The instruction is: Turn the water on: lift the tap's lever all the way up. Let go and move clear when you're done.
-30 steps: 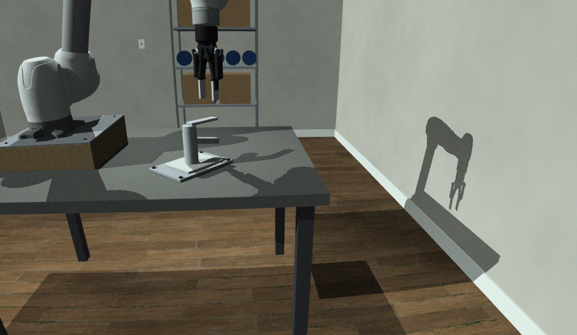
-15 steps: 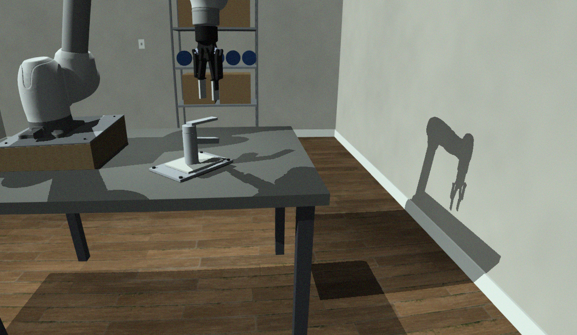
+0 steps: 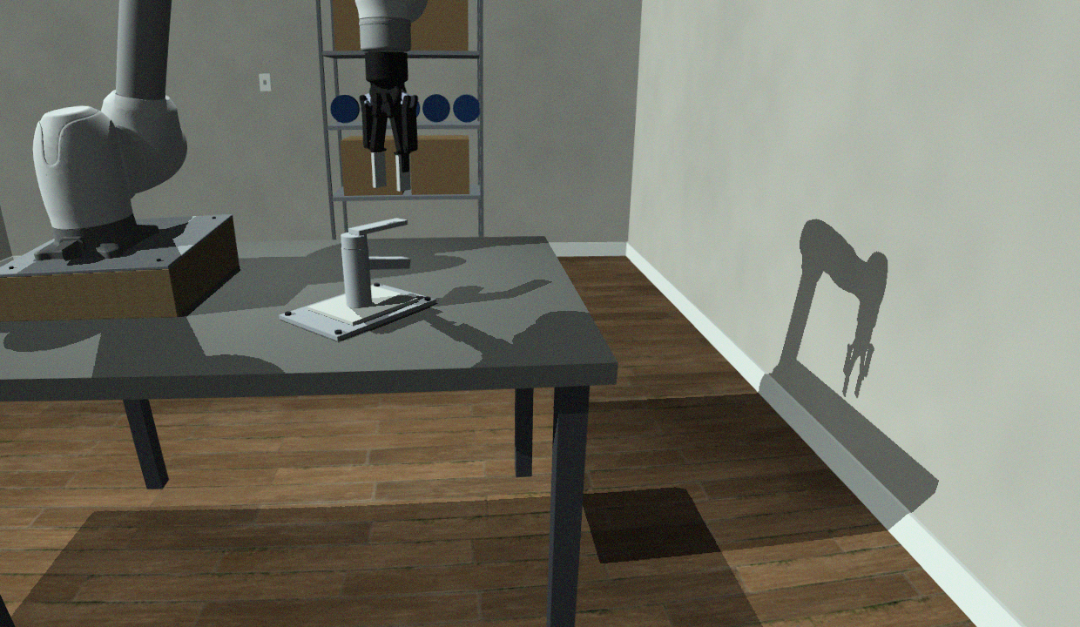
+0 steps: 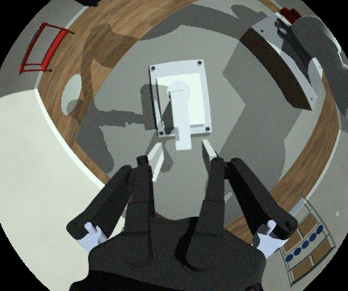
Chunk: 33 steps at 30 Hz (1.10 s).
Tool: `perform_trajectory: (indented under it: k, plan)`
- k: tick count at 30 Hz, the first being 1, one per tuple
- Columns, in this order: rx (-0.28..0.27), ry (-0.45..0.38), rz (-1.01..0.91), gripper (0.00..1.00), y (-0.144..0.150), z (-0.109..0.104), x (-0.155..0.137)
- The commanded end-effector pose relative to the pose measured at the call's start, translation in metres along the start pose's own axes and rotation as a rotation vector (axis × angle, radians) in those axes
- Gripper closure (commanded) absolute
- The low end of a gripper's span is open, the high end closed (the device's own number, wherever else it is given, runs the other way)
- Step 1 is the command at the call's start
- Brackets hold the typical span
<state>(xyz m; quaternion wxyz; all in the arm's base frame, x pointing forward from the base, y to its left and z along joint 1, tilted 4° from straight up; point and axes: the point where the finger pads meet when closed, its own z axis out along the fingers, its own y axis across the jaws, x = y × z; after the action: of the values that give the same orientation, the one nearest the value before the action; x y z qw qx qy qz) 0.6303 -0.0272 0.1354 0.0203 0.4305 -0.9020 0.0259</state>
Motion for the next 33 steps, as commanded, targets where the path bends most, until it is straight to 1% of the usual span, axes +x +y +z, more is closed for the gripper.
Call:
perform_trajectory:
  k: [1, 27, 33]
  plan:
    - [0.0, 0.0, 0.0, 0.59, 0.0, 0.002, 0.0]
    - [0.0, 0.0, 0.0, 0.59, 0.0, 0.039, 0.0]
    - [0.0, 0.0, 0.0, 0.59, 0.0, 0.044, 0.0]
